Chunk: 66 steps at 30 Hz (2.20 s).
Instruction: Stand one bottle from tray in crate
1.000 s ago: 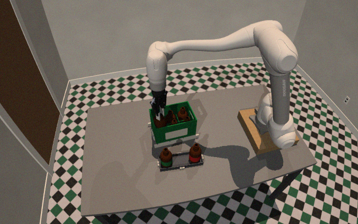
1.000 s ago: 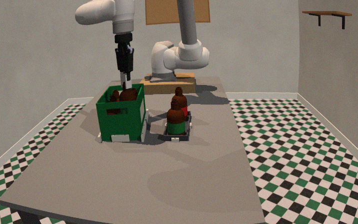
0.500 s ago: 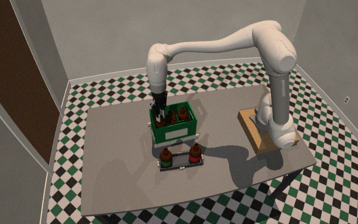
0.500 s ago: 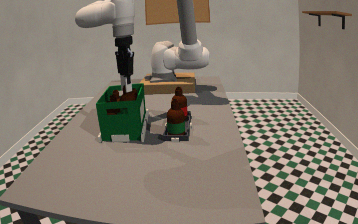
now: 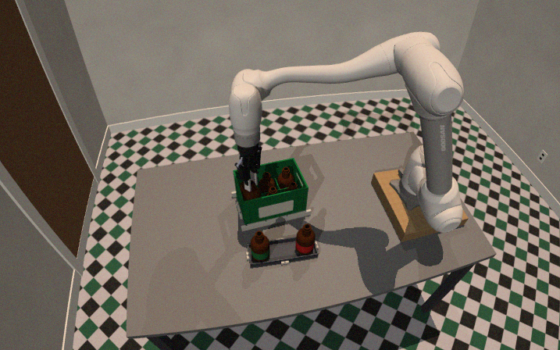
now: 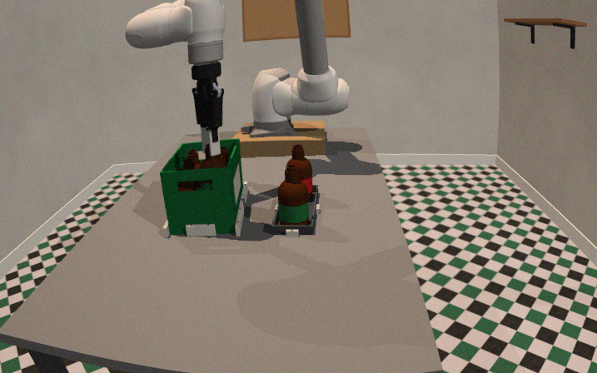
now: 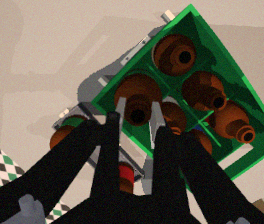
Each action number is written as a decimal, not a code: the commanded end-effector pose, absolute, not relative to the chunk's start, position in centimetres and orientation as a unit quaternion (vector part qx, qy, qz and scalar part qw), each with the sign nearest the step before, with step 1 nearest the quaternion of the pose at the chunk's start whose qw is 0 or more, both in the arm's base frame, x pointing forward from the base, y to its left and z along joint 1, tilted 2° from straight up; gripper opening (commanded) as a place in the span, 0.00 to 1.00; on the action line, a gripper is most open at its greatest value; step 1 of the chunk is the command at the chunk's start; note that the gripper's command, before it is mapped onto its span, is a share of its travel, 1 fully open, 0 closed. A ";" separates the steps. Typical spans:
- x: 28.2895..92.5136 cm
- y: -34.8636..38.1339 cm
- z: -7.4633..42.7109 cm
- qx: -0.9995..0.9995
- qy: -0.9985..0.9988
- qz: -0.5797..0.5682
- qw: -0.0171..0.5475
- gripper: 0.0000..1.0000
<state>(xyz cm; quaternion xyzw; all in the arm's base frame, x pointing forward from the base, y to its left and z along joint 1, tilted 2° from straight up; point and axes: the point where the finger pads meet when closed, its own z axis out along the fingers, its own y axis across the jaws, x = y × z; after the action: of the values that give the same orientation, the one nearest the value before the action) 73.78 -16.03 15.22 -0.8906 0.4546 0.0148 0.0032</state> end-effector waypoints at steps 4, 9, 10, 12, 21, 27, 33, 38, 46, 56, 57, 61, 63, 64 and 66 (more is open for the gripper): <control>73.8 -16.0 15.2 -0.891 0.455 0.015 0.003 0.00; 73.8 -16.0 15.2 -0.891 0.455 0.015 0.003 0.00; 73.8 -16.0 15.2 -0.891 0.455 0.015 0.003 0.00; 73.8 -16.0 15.2 -0.891 0.455 0.015 0.003 0.00; 73.8 -16.0 15.2 -0.891 0.455 0.015 0.003 0.00; 73.8 -16.0 15.2 -0.891 0.455 0.015 0.003 0.00; 73.8 -16.0 15.2 -0.891 0.455 0.015 0.003 0.00; 73.8 -16.0 15.2 -0.891 0.455 0.015 0.003 0.00; 73.8 -16.0 15.1 -0.891 0.455 0.015 0.003 0.00; 73.8 -16.0 14.7 -0.891 0.455 0.015 0.003 0.00; 73.8 -16.0 14.7 -0.891 0.455 0.015 0.003 0.00; 73.8 -16.0 14.3 -0.891 0.455 0.015 0.003 0.00; 73.8 -16.0 14.1 -0.891 0.455 0.015 0.003 0.00; 73.8 -16.0 14.0 -0.891 0.455 0.015 0.003 0.00; 73.7 -16.0 13.8 -0.891 0.455 0.015 0.003 0.00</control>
<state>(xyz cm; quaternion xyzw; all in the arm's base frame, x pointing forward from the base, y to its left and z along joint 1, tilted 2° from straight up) 73.75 -16.00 14.04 -0.8906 0.4546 0.0148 0.0032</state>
